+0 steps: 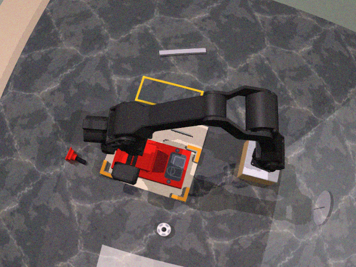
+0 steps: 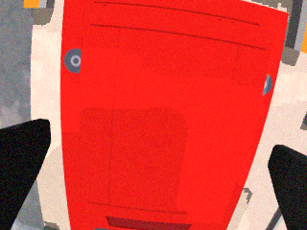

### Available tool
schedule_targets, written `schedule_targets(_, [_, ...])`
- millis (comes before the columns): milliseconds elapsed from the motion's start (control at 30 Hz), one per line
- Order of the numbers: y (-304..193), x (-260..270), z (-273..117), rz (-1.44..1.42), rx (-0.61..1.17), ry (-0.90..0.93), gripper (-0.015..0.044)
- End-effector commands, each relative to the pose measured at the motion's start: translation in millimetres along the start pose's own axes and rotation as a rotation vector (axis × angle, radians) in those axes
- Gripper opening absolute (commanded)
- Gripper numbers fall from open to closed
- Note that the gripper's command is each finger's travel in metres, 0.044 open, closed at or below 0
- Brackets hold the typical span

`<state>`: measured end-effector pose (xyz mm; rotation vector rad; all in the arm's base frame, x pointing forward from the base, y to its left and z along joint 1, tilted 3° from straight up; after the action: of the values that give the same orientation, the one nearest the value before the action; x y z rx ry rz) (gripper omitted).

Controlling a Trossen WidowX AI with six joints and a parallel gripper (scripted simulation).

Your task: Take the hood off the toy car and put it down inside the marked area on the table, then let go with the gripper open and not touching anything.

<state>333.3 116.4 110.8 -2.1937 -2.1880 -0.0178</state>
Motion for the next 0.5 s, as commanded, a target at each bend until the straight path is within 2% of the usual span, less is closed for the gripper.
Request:
schedule_targets(0, [0.1, -0.2, 2.7, 0.001, -0.003, -0.004, 0.044])
schedule_targets(467, [0.2, -0.2, 8.5, 0.001, -0.003, -0.004, 0.044])
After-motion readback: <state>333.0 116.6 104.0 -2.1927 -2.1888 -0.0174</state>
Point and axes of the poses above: the point midway between the two fingers, 35 mm back from their tips, its own z axis out along the fingers, its own x axis across the jaws, y = z × x, the point moved 9 cm from there along -z, back along the fingers, and after that the axes turned 7 degrees about z, right-handed, at the moved point
